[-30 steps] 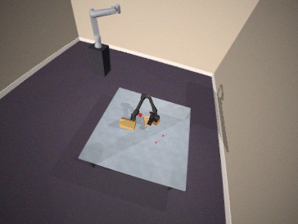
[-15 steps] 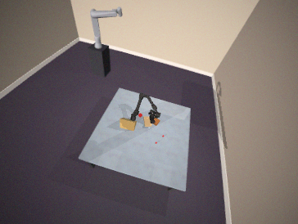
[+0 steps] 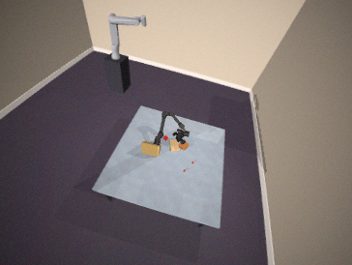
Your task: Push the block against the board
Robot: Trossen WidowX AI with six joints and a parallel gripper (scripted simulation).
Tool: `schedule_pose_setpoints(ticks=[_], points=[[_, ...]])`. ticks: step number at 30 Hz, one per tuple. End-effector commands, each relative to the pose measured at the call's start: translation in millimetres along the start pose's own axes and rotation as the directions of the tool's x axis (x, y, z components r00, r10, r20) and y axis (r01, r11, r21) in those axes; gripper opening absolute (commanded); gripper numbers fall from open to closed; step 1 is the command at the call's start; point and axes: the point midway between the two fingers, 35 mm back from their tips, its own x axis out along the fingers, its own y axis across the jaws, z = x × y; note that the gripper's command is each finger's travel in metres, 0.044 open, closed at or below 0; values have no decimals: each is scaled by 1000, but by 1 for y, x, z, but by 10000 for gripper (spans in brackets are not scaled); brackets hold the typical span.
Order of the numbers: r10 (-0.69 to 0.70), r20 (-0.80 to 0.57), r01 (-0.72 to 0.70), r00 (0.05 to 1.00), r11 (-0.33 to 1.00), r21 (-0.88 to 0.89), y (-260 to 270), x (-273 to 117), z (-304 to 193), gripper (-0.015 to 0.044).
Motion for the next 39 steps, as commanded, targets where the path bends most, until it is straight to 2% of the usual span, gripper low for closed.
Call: schedule_pose_setpoints(ticks=[1,13,26,33,37,39], points=[[4,7,-4,1000,993,-118,9,-1,6,0],[19,20,-6,1000,861,-509,40,-3,24,0],[45,38,7,998,554,-833,77,-6,38,0],[48,40,10,998,510,-860,82,-5,40,0],[50,43,12,998,512,-859,84,39,42,0],[53,47,13,998,513,-858,86,47,42,0]])
